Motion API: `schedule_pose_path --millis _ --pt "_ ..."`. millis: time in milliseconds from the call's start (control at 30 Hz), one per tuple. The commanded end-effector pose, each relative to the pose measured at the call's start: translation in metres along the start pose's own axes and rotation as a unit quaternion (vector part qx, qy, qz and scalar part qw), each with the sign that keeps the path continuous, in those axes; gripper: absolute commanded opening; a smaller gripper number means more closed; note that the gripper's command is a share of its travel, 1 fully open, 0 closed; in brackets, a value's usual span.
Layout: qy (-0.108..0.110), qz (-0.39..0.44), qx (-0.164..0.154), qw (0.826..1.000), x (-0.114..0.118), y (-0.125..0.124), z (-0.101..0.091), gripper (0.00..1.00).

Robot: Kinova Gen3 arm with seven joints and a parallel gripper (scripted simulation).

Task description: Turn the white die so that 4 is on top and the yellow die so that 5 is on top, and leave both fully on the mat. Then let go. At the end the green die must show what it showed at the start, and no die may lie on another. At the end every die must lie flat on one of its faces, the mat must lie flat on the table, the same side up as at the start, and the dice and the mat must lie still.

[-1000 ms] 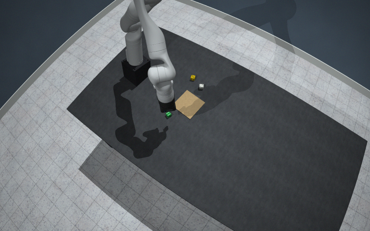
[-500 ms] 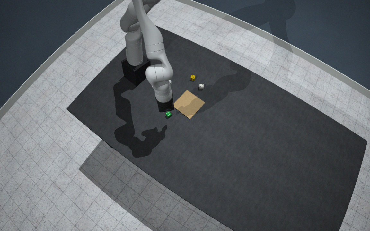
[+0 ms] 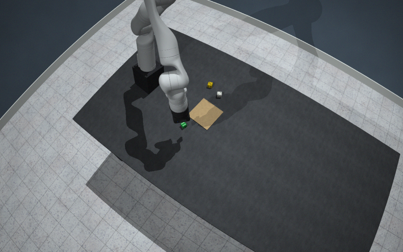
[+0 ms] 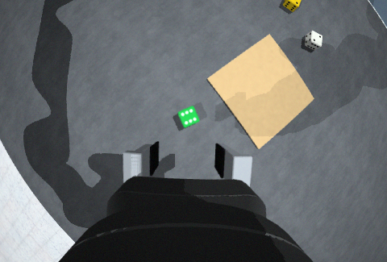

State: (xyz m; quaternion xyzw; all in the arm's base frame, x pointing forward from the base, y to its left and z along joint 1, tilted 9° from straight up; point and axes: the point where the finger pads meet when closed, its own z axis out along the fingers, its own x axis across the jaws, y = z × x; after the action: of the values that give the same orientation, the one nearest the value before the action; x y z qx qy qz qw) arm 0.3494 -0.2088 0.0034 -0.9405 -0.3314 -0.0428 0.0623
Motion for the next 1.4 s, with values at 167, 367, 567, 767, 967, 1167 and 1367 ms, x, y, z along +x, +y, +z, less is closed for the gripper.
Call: schedule_pose_path --millis 167,367,567,767,967,1167,1367 --pt "-0.001 0.000 0.003 1.000 -0.001 -0.002 0.044 1.00" --pt "-0.001 0.000 0.003 1.000 -0.001 -0.002 0.085 1.00" --pt "-0.001 0.000 0.003 1.000 -0.001 -0.002 0.098 1.00" --pt "-0.001 0.000 0.003 1.000 -0.001 -0.002 0.100 1.00" --pt "-0.001 0.000 0.003 1.000 -0.001 -0.002 0.100 1.00" --pt "-0.001 0.000 0.003 1.000 -0.001 -0.002 0.100 1.00" --pt "-0.001 0.000 0.003 1.000 -0.001 -0.002 0.100 1.00"
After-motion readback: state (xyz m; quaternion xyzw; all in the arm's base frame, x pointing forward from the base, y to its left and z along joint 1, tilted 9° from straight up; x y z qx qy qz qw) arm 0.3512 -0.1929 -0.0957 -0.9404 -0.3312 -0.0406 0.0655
